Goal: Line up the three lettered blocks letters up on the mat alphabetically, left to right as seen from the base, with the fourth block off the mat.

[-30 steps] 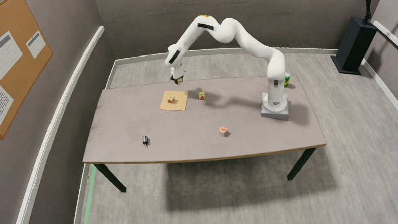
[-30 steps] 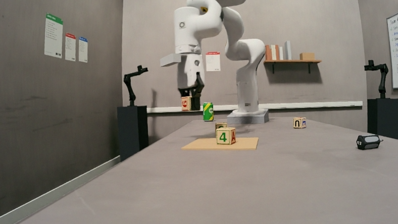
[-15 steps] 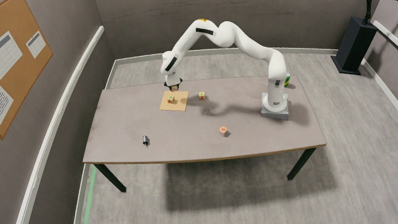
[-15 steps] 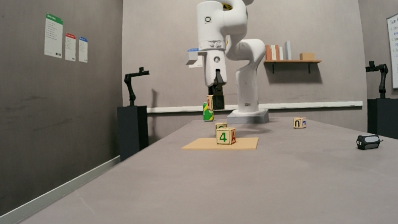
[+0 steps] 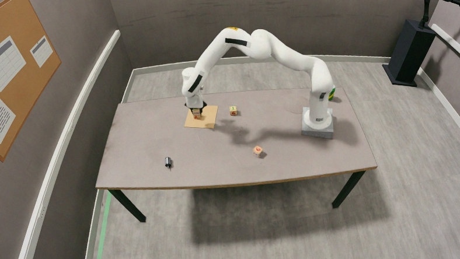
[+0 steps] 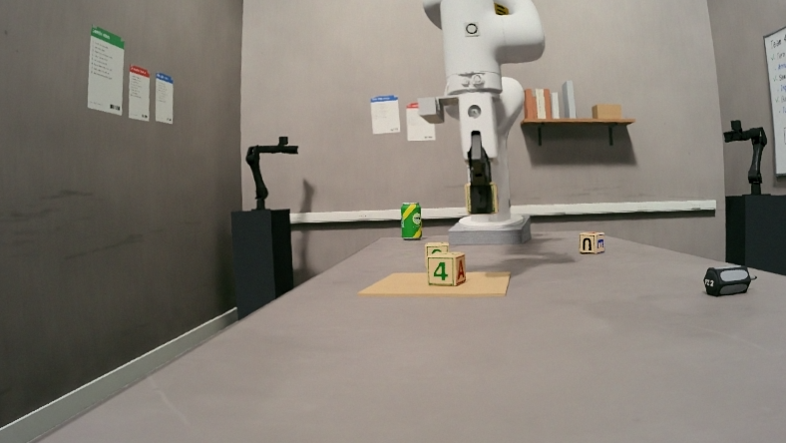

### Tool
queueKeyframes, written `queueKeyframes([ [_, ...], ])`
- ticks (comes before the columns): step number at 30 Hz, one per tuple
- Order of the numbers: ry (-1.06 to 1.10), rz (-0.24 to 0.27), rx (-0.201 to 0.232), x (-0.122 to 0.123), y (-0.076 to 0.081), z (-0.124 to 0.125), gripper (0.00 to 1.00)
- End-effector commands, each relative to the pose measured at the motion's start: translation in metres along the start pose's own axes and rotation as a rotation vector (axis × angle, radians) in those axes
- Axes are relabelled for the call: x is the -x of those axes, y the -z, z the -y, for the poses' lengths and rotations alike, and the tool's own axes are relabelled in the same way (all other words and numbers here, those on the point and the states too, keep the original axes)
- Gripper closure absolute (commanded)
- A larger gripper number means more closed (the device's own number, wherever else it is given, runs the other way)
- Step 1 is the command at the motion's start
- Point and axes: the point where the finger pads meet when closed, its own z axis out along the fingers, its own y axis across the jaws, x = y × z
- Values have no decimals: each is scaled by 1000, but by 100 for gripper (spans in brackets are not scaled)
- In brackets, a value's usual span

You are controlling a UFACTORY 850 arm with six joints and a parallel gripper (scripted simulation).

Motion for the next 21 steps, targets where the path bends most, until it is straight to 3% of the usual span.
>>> queueKeyframes([
  [1,-37,-15,0,5,1,2,56],
  [21,-40,-15,0,6,-2,2,56],
])
